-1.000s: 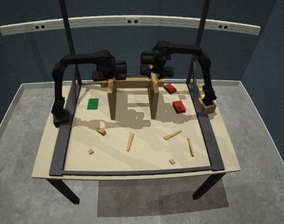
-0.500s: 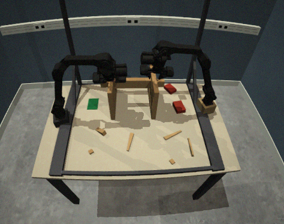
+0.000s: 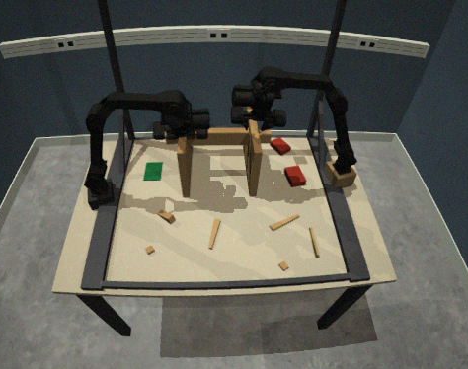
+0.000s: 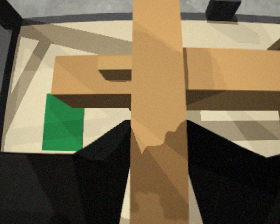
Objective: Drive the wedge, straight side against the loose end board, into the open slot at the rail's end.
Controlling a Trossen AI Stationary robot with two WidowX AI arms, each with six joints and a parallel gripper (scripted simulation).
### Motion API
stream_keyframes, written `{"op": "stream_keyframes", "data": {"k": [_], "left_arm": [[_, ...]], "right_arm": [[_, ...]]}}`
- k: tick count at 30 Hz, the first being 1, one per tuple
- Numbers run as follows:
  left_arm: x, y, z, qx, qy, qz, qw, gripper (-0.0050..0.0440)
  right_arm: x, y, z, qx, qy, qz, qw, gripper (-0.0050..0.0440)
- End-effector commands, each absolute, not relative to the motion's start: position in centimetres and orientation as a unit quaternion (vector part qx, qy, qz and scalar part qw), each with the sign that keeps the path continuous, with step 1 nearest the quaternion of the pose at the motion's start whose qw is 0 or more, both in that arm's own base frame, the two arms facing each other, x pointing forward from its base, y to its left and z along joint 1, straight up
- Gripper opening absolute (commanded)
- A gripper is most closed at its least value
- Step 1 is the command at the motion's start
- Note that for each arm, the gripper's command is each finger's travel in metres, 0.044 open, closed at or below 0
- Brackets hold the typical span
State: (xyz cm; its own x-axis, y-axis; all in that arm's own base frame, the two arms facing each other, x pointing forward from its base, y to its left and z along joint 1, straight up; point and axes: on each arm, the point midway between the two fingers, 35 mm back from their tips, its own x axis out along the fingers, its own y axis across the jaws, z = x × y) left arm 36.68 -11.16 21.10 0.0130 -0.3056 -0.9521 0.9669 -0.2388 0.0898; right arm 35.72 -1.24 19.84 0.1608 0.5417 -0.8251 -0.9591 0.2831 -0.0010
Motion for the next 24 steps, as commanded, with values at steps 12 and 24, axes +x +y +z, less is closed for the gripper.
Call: {"op": "stream_keyframes", "data": {"k": [12, 24], "left_arm": [[36.6, -11.2, 21.4, 0.492, 0.334, -0.615, 0.517, 0.0257], [36.6, -11.1, 20.2, 0.486, 0.345, -0.621, 0.509, 0.0257]], "right_arm": [[35.8, -1.3, 20.7, -0.293, 0.364, 0.524, 0.712, -0.0001], [35.8, -1.3, 20.7, -0.293, 0.364, 0.524, 0.712, -0.0013]]}}
